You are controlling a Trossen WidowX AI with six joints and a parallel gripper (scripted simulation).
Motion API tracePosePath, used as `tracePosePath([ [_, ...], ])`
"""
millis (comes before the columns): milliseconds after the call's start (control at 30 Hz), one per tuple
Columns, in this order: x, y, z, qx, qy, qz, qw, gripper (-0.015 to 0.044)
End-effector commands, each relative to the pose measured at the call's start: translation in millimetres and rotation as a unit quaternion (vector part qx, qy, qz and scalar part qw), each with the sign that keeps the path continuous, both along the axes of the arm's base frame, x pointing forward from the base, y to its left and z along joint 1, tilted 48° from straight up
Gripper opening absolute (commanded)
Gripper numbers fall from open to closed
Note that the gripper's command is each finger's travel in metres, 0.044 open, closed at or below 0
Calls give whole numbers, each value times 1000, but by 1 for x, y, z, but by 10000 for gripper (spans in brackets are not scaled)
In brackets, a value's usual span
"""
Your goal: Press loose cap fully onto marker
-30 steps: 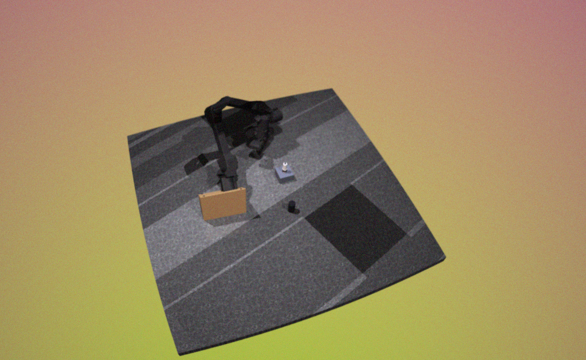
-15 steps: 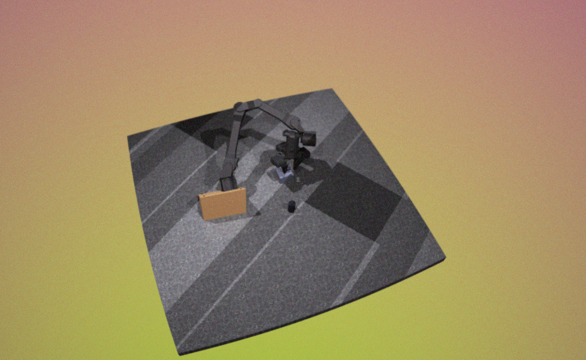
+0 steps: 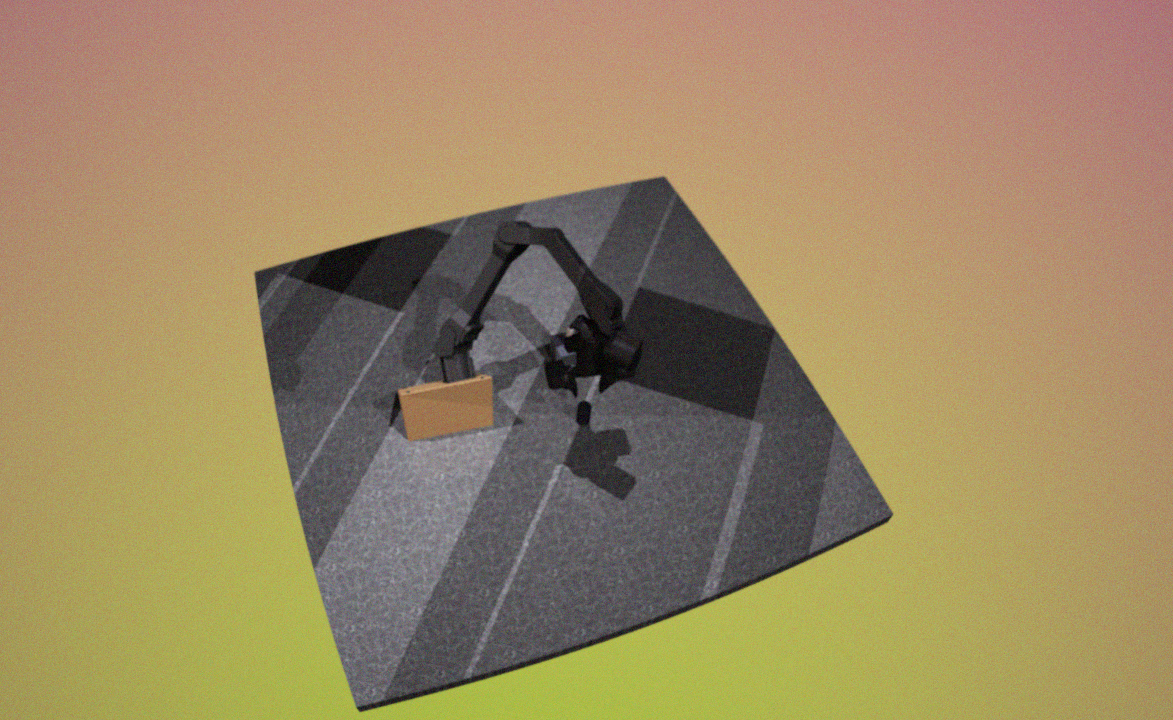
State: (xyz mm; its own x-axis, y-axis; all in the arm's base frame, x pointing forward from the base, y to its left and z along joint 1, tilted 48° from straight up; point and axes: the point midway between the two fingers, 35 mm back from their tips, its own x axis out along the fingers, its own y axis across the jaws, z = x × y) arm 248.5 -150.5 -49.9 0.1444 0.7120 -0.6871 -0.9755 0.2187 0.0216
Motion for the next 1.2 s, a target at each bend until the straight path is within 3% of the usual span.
tracePosePath([
  [0, 3, 20, -13, 8, 3, 7, 1000, 259],
  [1167, 11, 60, -50, 9, 3, 7, 1000, 259],
])
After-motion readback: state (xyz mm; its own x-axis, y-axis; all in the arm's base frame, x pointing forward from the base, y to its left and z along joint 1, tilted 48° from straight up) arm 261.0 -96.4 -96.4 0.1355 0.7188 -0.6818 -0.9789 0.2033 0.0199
